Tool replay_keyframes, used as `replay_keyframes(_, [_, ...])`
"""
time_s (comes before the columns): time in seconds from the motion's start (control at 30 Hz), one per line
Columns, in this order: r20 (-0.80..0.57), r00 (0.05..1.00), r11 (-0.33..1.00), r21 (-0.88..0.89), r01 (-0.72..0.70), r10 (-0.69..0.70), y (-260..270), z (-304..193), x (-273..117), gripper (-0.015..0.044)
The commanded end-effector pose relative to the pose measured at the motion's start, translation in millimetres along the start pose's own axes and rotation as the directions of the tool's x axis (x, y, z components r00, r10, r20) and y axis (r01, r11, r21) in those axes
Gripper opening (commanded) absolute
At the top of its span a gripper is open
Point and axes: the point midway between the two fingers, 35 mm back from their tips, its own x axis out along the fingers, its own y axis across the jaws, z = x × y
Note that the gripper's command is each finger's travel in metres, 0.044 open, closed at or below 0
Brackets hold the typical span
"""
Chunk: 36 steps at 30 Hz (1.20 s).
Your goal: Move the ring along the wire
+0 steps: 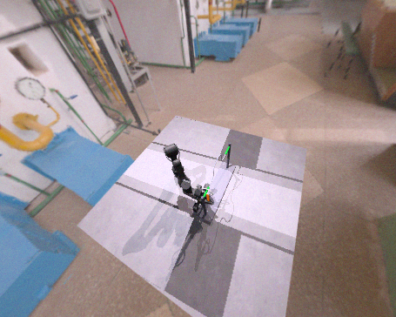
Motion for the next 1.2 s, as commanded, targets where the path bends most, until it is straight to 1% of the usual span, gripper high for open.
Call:
replay_keyframes(0.0, [0.0, 1.0, 1.0, 0.0, 0.0, 0.0, 0.0, 0.0, 0.0, -0.015])
replay_keyframes(0.23, [0.0, 1.0, 1.0, 0.0, 0.001, -0.001, -0.2, 2.8, -0.1, -0.015])
replay_keyframes(0.6, [0.001, 1.0, 1.0, 0.003, 0.006, -0.006, -0.6, 21.2, -1.6, -0.015])
replay_keyframes(1.17, [0.001, 1.0, 1.0, 0.003, 0.006, -0.006, -0.6, 21.5, -1.6, -0.015])
